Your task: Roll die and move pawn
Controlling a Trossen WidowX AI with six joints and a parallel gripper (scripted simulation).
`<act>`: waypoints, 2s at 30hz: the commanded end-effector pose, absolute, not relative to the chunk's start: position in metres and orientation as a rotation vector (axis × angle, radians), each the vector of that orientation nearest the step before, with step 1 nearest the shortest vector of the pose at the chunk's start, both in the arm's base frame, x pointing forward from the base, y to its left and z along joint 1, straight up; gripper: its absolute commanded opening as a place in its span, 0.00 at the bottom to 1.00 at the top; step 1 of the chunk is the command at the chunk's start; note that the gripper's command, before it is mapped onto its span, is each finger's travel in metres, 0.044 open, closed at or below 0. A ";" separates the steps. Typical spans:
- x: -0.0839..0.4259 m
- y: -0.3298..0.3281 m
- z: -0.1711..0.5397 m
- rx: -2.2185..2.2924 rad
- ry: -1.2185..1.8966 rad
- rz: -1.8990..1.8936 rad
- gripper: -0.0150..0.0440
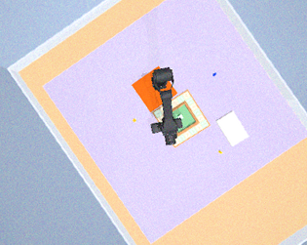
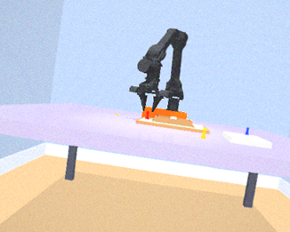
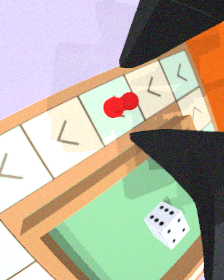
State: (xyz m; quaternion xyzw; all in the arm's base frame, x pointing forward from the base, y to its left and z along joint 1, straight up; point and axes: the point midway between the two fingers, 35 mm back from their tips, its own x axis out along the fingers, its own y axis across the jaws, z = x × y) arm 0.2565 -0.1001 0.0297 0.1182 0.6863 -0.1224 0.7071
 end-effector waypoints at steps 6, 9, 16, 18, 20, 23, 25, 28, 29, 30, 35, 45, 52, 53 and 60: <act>0.256 -0.100 0.015 0.260 1.530 -0.265 0.59; 0.255 -0.100 0.010 0.260 1.530 -0.265 0.59; 0.255 -0.100 0.005 0.260 1.530 -0.265 0.50; 0.255 -0.100 0.005 0.260 1.530 -0.265 0.42; 0.255 -0.100 0.005 0.260 1.530 -0.265 0.36; 0.255 -0.100 0.005 0.260 1.530 -0.265 0.33; 0.255 -0.100 0.005 0.260 1.530 -0.265 0.30; 0.255 -0.100 0.005 0.260 1.530 -0.265 0.27; 0.255 -0.100 0.005 0.260 1.530 -0.265 0.25; 0.255 -0.100 0.006 0.260 1.530 -0.265 0.25; 0.259 -0.102 0.032 0.260 1.529 -0.265 0.25; 0.257 -0.102 0.096 0.260 1.529 -0.265 0.25; 0.249 -0.100 0.132 0.260 1.530 -0.265 0.25; 0.249 -0.100 0.132 0.260 1.530 -0.265 0.25; 0.277 -0.096 0.124 0.261 1.527 -0.265 0.25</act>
